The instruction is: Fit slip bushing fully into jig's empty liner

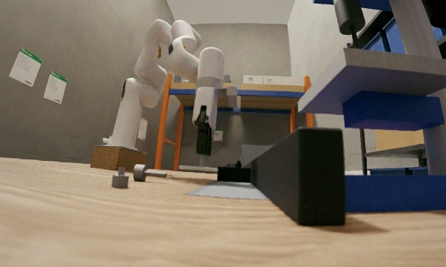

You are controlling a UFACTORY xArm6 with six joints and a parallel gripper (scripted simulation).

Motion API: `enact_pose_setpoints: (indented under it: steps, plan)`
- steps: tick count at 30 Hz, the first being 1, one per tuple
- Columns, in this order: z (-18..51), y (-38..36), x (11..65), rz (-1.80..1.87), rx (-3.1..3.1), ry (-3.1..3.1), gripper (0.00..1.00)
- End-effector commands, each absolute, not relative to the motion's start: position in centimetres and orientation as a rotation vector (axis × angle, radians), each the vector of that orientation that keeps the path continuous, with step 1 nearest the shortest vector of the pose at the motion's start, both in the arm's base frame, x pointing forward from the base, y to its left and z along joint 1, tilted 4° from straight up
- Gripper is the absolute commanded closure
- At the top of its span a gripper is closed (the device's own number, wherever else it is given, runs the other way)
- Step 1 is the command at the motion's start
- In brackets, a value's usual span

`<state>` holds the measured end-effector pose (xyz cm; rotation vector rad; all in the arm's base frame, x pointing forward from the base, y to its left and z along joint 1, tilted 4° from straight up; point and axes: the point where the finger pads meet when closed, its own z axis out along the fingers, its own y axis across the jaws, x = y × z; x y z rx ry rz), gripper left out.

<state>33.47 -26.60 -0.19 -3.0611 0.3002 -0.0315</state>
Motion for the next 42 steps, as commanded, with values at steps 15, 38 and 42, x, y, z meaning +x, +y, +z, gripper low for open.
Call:
enact_pose_setpoints:
  steps: [15,38,42]
  plan:
    - [4.0,-26.9,33.5,-0.037,-3.063,0.3,0.74]
    - [4.7,-27.0,33.4,-0.037,-3.063,0.3,0.74]
    - [4.7,-27.0,33.4,-0.037,-3.063,0.3,0.74]
